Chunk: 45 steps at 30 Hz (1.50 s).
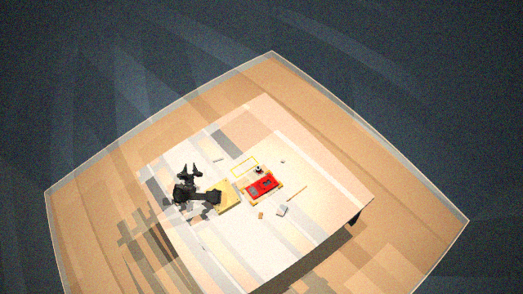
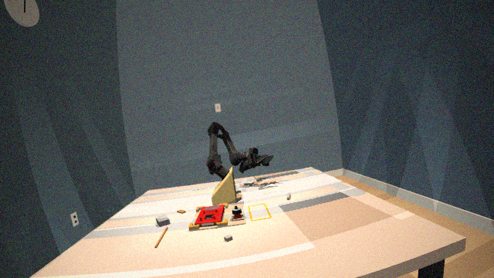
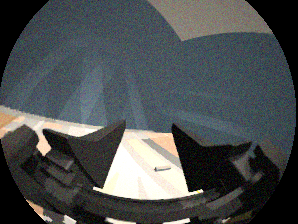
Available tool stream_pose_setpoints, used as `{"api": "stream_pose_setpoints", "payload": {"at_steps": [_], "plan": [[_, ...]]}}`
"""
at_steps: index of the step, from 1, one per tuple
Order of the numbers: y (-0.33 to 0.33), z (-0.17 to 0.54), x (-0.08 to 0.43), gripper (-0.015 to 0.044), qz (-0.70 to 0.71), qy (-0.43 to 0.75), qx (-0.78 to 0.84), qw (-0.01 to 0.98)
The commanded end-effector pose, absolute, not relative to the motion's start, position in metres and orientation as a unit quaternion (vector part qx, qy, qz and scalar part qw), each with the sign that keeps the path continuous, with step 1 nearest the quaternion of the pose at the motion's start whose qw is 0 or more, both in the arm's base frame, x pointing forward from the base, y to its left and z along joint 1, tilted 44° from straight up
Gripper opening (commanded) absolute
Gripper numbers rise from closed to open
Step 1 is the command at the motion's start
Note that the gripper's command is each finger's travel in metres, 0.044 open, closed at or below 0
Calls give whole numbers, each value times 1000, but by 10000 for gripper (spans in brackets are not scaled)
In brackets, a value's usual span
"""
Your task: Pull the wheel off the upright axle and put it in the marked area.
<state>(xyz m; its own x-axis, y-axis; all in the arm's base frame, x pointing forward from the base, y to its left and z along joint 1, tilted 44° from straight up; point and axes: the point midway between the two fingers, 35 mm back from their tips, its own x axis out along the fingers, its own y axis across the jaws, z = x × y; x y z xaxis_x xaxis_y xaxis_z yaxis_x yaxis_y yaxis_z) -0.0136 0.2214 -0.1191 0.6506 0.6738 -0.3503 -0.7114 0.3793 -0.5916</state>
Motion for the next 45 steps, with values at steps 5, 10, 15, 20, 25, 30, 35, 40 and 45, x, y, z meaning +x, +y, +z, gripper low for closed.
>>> {"api": "stream_pose_setpoints", "payload": {"at_steps": [5, 10, 15, 20, 25, 30, 35, 40, 45], "plan": [[245, -143, 19, 300, 317, 144, -346, 871], [257, -147, 59, 300, 213, 218, -285, 909], [260, -147, 86, 300, 146, 264, -236, 924], [258, -144, 130, 300, 36, 316, -164, 934], [246, -137, 180, 300, -87, 360, -76, 926], [222, -125, 231, 300, -212, 375, 3, 902], [186, -112, 274, 300, -324, 380, 81, 863], [146, -92, 310, 300, -428, 365, 144, 814], [88, -67, 342, 300, -536, 341, 208, 743]]}}
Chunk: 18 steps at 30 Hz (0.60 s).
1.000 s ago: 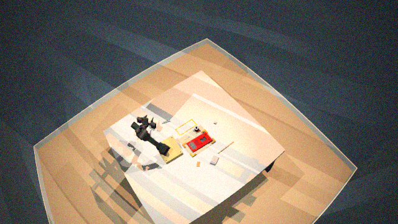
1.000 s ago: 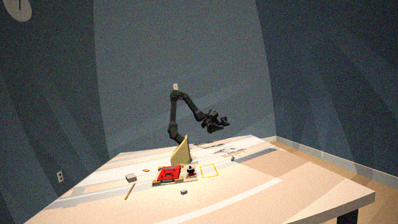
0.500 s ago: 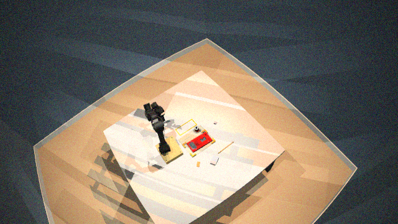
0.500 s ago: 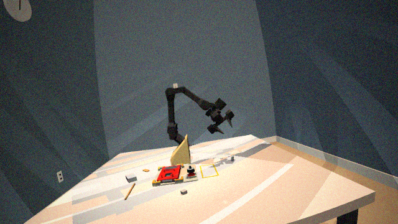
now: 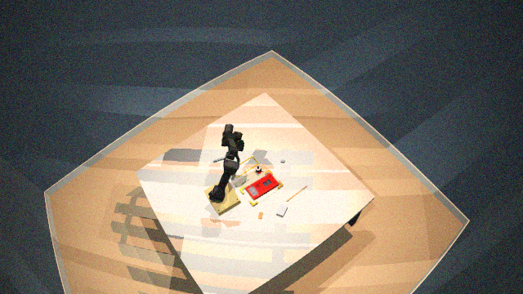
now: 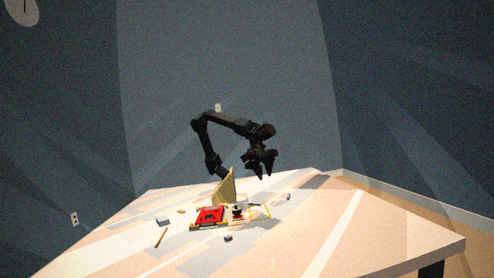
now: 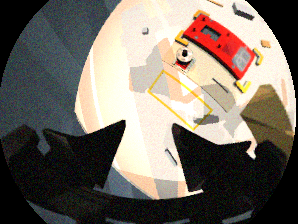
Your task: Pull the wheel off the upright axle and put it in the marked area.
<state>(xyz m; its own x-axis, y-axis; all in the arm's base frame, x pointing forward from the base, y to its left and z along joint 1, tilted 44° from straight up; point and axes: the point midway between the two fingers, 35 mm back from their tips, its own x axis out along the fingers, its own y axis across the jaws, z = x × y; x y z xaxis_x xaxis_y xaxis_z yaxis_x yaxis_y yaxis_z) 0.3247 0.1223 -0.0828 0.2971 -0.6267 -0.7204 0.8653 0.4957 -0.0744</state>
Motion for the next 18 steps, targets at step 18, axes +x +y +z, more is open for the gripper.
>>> {"api": "stream_pose_setpoints", "payload": {"at_steps": [18], "plan": [[-13, -12, 363, 300, -695, 257, 299, 601]]}}
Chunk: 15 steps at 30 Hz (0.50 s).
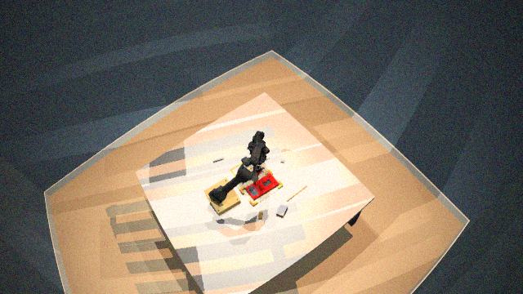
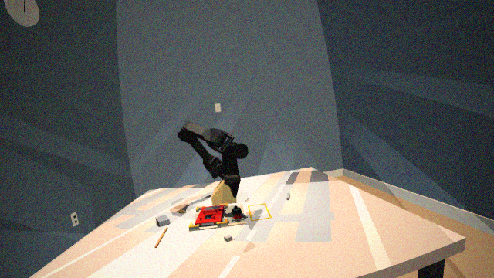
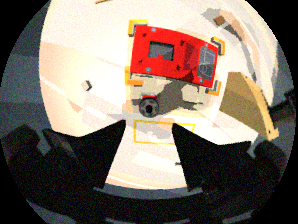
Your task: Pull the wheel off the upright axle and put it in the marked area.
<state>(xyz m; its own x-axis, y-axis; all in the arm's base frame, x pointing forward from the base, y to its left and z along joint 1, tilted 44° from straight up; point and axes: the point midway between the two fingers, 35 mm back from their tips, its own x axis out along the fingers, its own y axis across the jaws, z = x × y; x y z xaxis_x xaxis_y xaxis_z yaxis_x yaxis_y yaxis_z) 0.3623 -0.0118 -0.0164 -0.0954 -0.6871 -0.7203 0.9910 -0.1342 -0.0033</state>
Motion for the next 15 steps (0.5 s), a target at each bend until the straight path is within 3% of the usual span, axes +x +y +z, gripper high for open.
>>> {"api": "stream_pose_setpoints", "payload": {"at_steps": [1, 15], "plan": [[-13, -12, 363, 300, -695, 257, 299, 601], [-63, -67, 355, 300, -696, 256, 298, 602]]}}
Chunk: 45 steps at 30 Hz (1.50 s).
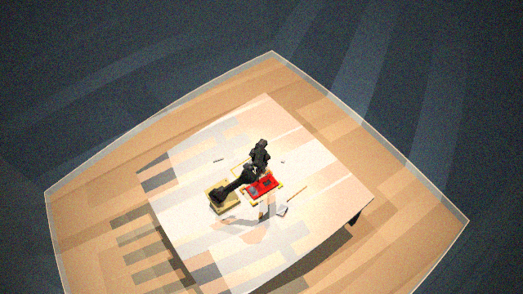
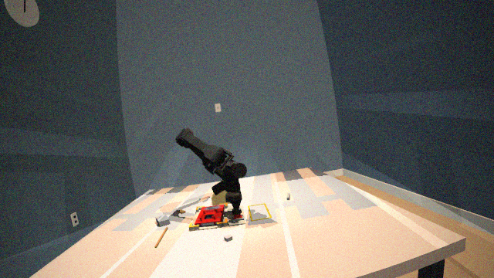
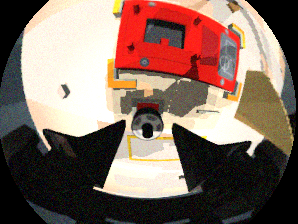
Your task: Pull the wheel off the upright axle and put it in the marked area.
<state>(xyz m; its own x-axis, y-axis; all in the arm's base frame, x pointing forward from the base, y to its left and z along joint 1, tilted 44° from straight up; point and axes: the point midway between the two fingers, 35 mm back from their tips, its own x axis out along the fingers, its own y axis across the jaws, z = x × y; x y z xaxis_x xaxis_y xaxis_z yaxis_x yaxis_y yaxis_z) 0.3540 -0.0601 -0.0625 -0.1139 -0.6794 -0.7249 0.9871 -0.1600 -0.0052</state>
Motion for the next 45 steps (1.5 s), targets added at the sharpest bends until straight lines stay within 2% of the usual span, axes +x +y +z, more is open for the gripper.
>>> {"api": "stream_pose_setpoints", "payload": {"at_steps": [1, 21, 27, 28, 45], "plan": [[-63, -67, 355, 300, -696, 256, 298, 602], [-62, -65, 352, 167, -701, 258, 298, 594], [-61, -64, 353, 9, -701, 258, 298, 594], [-61, -64, 353, 0, -701, 258, 298, 594], [-57, -60, 354, 0, -700, 258, 298, 595]]}}
